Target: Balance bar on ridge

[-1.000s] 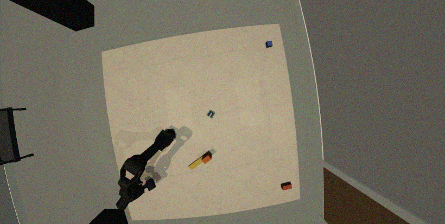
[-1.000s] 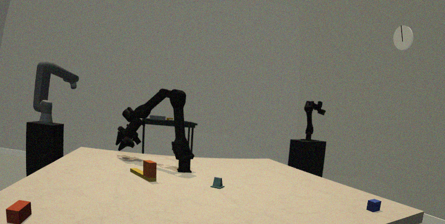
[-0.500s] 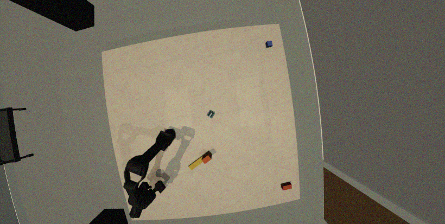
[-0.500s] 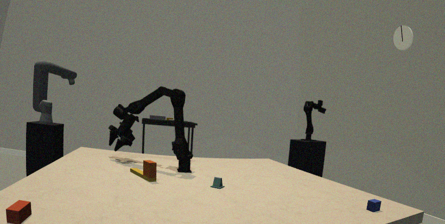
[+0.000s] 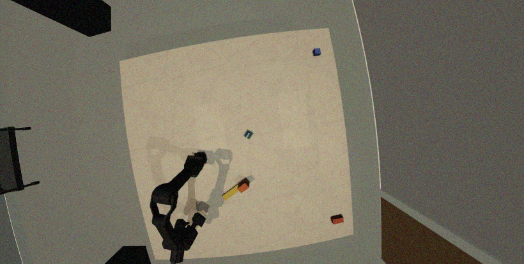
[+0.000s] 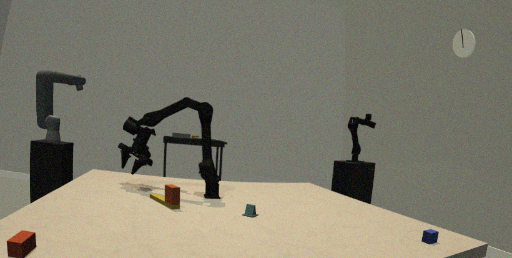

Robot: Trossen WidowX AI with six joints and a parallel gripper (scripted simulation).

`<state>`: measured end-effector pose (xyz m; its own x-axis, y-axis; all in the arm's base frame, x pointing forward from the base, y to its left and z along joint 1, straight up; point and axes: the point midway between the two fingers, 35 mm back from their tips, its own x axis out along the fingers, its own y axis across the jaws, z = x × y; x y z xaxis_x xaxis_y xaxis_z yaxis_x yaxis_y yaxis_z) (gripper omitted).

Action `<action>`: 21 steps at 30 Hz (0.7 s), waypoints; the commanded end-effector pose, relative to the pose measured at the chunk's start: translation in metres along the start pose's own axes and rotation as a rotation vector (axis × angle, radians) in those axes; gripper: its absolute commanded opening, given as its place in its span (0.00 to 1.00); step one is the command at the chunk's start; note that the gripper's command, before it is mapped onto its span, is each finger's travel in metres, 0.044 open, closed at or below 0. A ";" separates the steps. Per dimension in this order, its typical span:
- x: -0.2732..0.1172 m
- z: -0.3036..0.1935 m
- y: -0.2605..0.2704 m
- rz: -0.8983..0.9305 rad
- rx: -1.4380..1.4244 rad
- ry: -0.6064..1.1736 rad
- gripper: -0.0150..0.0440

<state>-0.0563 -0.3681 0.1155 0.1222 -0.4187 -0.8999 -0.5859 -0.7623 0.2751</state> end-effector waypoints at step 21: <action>-0.021 -0.081 -0.085 -0.182 -0.389 -0.038 0.79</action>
<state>0.0467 -0.3378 0.1325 0.1663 -0.2526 -0.9532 -0.2519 -0.9455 0.2066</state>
